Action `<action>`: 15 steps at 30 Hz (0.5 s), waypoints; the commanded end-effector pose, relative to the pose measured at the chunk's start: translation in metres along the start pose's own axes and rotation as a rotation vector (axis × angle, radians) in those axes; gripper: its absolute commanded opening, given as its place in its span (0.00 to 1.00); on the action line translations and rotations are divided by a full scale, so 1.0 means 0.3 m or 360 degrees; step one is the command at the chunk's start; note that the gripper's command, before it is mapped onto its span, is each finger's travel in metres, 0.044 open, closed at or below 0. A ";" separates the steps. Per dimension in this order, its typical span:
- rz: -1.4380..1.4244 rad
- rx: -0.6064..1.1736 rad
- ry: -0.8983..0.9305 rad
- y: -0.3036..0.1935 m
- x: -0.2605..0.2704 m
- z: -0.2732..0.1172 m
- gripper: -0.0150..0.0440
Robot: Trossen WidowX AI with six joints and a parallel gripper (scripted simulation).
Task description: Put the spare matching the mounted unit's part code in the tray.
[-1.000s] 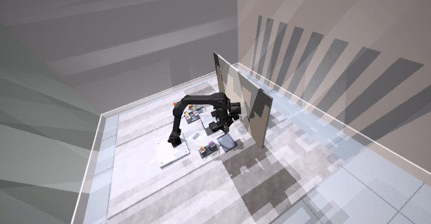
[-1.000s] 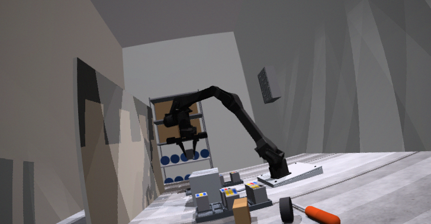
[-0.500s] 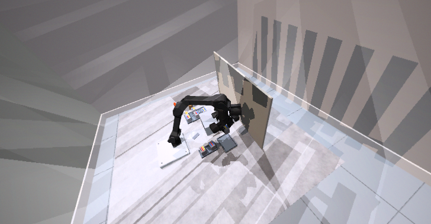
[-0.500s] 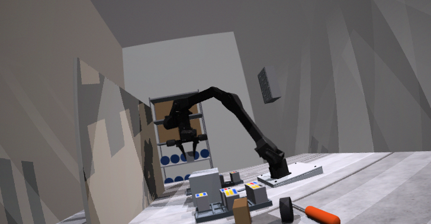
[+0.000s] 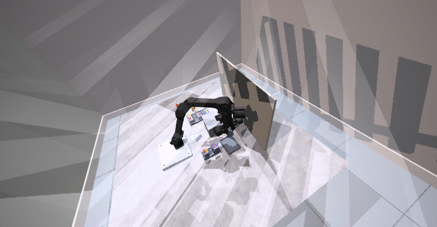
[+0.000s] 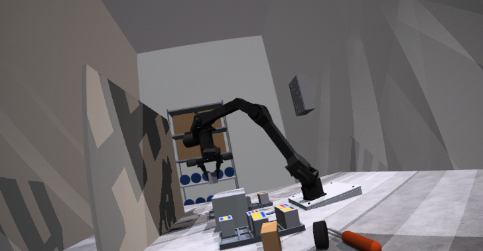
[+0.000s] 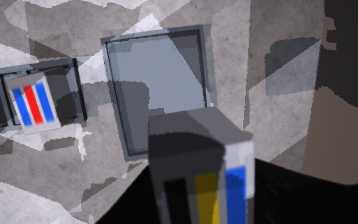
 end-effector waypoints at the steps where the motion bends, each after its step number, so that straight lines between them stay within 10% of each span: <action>1: 0.0001 -0.0010 0.0000 0.000 -0.001 0.015 0.25; 15: 0.0000 -0.0010 0.0000 -0.002 -0.005 0.047 0.25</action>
Point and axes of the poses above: the point midway between the two fingers, 35 mm back from their tips, its own z axis out along the fingers, its own x axis across the jaws, y = z × x, the point moved 9 cm from there along -z, back along the fingers, and after that the axes turned 1 degree about -z, right-handed, at the moved point
